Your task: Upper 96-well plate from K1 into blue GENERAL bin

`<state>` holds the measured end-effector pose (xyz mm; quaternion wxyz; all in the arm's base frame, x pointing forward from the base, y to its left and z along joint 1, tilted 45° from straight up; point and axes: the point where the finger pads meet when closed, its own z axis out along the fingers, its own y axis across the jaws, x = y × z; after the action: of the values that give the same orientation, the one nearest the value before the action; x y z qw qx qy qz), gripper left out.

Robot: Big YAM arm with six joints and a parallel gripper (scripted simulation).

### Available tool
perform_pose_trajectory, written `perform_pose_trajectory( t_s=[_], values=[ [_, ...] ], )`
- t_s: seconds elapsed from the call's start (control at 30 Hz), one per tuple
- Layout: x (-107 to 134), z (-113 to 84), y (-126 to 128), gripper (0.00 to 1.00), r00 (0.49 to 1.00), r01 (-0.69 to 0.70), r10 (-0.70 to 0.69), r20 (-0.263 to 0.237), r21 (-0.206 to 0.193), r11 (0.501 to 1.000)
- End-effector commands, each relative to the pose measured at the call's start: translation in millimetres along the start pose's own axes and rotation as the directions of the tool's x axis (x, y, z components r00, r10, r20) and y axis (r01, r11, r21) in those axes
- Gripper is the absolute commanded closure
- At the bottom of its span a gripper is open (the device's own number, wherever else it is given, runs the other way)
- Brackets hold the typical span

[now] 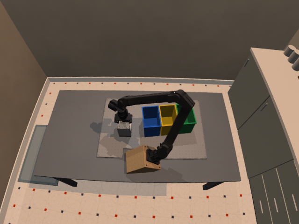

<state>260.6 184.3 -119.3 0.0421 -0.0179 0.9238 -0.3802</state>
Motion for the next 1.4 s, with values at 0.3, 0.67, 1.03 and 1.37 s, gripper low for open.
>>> perform_pose_trajectory(
  t_s=[0.3,0.67,1.03,1.37],
  values=[
    [-15.8,-42.9,13.4,1.0,0.999,-0.025,0.027,0.039,-0.045,0.999],
    [-14.6,-57.1,13.5,1.0,0.999,-0.023,0.025,0.037,-0.042,0.999],
    [-14.0,-77.1,13.0,1.0,0.999,-0.024,0.026,0.036,-0.047,0.999],
    [-13.8,-91.7,12.4,1.0,0.999,-0.025,0.027,0.037,-0.05,0.998]
  ],
)
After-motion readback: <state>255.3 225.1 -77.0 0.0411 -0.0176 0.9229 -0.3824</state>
